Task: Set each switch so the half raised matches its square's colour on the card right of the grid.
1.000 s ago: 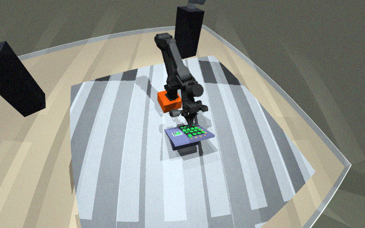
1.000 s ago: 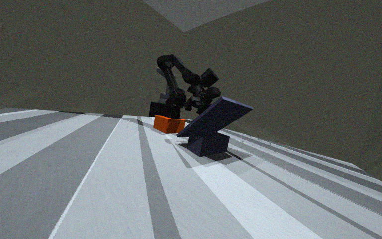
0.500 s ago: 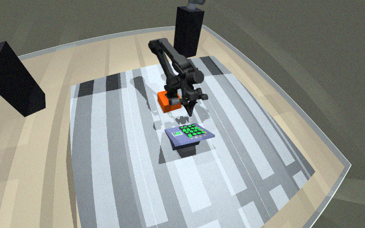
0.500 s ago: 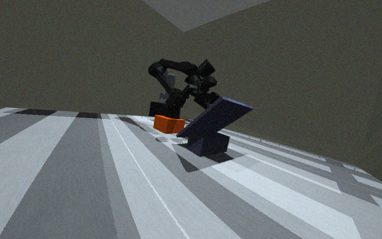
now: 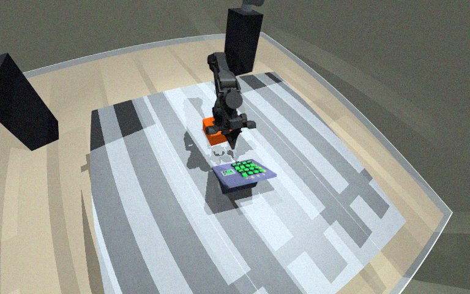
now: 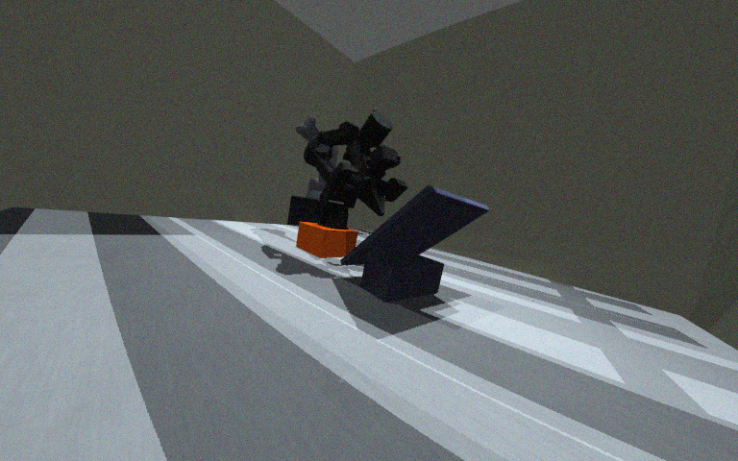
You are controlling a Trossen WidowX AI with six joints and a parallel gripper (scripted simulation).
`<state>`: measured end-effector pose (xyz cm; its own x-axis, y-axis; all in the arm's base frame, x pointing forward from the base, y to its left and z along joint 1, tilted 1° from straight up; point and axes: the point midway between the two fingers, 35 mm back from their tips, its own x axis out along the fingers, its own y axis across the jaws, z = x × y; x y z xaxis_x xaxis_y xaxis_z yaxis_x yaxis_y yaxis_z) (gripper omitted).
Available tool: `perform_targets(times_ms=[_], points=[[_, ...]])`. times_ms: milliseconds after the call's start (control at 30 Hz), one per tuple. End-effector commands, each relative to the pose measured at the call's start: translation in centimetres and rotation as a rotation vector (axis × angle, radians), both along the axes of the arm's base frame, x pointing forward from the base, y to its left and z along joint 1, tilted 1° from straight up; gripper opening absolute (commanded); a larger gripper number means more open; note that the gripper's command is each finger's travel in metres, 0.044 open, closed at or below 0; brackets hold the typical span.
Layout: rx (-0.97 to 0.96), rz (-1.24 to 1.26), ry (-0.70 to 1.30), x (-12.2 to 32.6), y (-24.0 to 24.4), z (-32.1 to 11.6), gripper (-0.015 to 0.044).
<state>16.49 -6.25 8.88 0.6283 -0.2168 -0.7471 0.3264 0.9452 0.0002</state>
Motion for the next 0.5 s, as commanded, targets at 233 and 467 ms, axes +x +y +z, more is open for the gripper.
perform_targets(times_ms=[233, 467], points=[[0.005, 0.012, 0.018, 2.1, -0.9, -2.6, 0.0000], [0.005, 0.012, 0.018, 2.5, -1.1, -3.2, 0.0000]])
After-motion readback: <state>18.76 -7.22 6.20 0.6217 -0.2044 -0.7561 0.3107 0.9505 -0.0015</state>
